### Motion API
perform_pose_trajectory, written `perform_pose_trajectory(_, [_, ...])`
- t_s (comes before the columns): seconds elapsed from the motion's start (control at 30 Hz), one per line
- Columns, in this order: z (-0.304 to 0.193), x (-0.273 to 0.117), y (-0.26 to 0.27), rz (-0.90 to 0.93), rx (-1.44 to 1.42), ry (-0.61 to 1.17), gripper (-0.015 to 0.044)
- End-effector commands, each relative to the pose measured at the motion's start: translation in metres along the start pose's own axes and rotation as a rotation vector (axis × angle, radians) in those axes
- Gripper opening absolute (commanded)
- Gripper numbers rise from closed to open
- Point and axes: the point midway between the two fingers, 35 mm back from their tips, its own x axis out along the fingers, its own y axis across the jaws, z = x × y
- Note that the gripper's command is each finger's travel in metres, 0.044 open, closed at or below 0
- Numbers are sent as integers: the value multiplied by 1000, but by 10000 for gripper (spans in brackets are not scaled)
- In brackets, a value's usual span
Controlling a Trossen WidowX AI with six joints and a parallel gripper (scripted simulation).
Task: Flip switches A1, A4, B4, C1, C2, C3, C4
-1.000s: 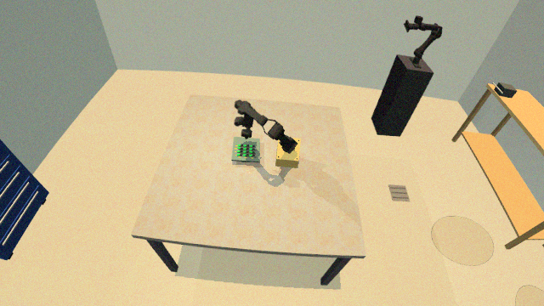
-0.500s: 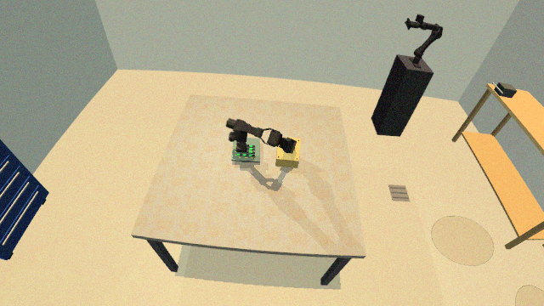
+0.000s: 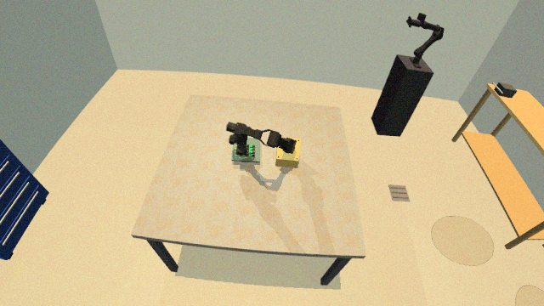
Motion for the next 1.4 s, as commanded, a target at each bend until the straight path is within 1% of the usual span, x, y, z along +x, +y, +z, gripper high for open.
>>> perform_pose_trajectory(0.0, [-4,8,1,9,10,12,0])
perform_pose_trajectory(0.4, [-5,22,1,9,10,12,0])
perform_pose_trajectory(1.37, [-5,22,1,9,10,12,0])
